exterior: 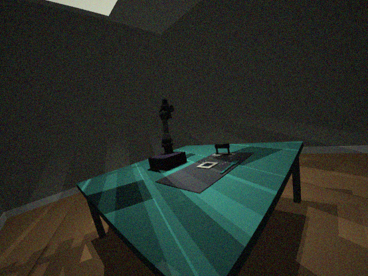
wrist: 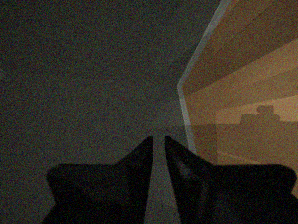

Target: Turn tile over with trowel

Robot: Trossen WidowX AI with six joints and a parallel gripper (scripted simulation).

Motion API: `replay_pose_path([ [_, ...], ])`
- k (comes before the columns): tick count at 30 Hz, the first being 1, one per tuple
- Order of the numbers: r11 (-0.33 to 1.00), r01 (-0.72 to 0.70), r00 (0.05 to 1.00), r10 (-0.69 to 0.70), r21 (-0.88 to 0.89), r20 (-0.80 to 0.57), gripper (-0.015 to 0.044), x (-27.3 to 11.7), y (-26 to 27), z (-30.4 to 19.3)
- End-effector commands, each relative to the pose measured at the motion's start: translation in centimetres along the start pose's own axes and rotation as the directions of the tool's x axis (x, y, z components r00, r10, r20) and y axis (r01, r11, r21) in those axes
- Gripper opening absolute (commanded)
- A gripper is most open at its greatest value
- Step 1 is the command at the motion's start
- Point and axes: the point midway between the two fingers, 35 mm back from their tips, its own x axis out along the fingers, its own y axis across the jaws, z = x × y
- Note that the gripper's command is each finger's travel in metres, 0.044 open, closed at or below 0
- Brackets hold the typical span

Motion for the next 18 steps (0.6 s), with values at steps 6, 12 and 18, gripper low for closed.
replay_pose_path([
  [6, 1.0, 0.0, 1.0, 0.0, 0.0, 0.0, 0.0, 0.0, 0.01, 0.0],
  [12, 1.0, 0.0, 1.0, 0.0, 0.0, 0.0, 0.0, 0.0, 0.01, 0.0],
  [18, 1.0, 0.0, 1.0, 0.0, 0.0, 0.0, 0.0079, 0.0, 0.01, 0.0],
])
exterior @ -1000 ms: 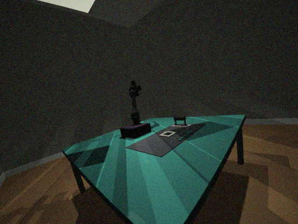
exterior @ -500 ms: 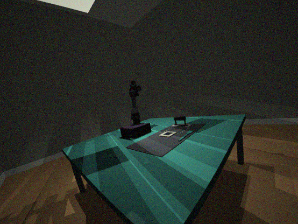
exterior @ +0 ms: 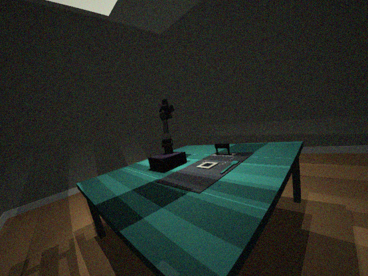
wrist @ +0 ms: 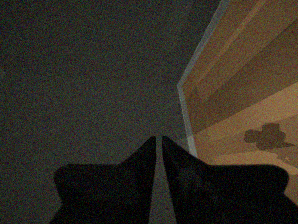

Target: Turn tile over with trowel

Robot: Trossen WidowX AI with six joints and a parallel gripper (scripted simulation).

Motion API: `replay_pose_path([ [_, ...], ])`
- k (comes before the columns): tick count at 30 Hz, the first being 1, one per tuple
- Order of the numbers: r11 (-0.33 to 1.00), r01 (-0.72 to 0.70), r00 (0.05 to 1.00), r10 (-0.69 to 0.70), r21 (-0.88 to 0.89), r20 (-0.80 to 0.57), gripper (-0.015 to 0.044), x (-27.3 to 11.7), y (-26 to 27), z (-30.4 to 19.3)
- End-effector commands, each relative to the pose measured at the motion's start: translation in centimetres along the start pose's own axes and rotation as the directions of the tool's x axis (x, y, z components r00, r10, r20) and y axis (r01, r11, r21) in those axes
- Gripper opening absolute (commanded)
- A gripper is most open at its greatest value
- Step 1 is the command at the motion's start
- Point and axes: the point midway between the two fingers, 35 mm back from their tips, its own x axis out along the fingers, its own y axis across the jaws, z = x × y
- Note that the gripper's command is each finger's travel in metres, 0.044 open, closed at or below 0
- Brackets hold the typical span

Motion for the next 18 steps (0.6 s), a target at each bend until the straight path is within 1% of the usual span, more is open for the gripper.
replay_pose_path([
  [1, 1.0, 0.0, 1.0, 0.0, 0.0, 0.0, 0.01, 0.0, 0.0, 0.0],
  [4, 1.0, 0.005, 1.0, -0.005, -0.01, 0.004, 0.0179, 0.0, -0.2, 0.3],
  [7, 0.998, 0.031, 0.999, -0.029, -0.063, 0.027, 0.0258, 0.1, -1.0, 1.8],
  [8, 0.995, 0.046, 0.998, -0.042, -0.089, 0.039, 0.027, 0.1, -1.5, 2.5],
  [12, 0.974, 0.112, 0.991, -0.096, -0.197, 0.089, 0.027, 0.0, -3.3, 5.7],
  [18, 0.959, 0.199, 0.966, -0.157, -0.203, 0.206, 0.027, -1.0, -5.5, 11.4],
])
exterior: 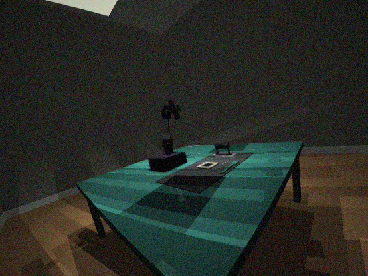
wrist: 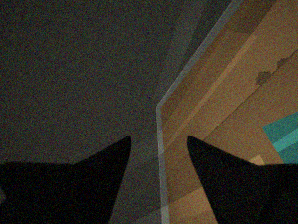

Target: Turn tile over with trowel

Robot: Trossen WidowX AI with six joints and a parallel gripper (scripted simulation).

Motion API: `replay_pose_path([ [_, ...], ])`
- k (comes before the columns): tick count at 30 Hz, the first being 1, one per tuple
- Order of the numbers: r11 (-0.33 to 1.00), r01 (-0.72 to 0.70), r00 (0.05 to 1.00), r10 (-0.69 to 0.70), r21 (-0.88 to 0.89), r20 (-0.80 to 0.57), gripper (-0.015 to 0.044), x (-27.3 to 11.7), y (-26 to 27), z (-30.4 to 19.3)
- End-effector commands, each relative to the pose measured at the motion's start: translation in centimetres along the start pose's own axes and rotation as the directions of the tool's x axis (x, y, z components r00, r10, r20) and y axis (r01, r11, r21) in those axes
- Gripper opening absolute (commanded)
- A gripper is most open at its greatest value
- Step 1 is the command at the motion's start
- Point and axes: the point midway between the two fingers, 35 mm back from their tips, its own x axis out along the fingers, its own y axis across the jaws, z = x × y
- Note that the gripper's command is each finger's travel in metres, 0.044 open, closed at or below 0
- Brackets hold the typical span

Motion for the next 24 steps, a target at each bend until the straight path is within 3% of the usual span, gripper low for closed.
replay_pose_path([
  [1, 0.997, 0.057, 0.997, -0.055, -0.049, 0.059, 0.027, -0.1, -2.0, 3.1],
  [14, 0.901, 0.265, 0.964, -0.233, -0.344, 0.131, 0.027, -0.6, -9.2, 10.3],
  [24, 0.815, 0.408, 0.913, -0.356, -0.412, 0.2, 0.027, -3.4, -14.0, 15.8],
])
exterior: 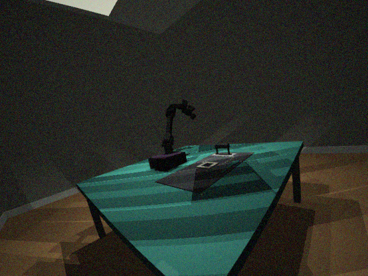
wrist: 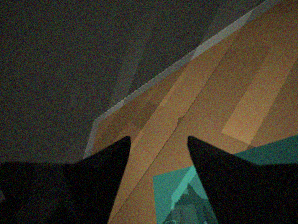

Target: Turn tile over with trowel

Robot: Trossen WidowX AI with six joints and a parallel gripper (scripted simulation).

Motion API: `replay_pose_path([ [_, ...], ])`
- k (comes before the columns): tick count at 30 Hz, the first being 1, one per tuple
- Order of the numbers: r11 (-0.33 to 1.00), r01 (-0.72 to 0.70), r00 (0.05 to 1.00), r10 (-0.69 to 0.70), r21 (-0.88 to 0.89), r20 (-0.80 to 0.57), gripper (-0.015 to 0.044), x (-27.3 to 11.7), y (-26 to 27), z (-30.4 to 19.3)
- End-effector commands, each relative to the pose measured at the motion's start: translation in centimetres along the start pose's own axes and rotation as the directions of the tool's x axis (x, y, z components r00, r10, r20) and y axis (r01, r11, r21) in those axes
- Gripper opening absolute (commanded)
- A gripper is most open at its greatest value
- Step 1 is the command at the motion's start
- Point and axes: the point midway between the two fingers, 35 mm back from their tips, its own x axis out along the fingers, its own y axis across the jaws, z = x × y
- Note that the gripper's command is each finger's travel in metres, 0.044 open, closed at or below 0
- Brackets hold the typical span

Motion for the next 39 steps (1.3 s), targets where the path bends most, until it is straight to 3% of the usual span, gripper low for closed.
replay_pose_path([
  [1, 0.995, 0.053, 0.999, -0.054, -0.079, -0.004, 0.027, 0.0, -2.6, 0.9],
  [9, 0.946, 0.228, 0.973, -0.232, -0.231, 0.01, 0.027, -0.4, -11.2, 3.9],
  [21, 0.769, 0.319, 0.91, -0.412, -0.554, -0.047, 0.027, -1.6, -21.2, 5.7],
  [30, 0.606, 0.283, 0.838, -0.534, -0.743, -0.116, 0.027, -3.9, -29.4, 6.5],
  [39, 0.442, 0.128, 0.759, -0.62, -0.888, -0.199, 0.027, -7.1, -36.8, 6.5],
])
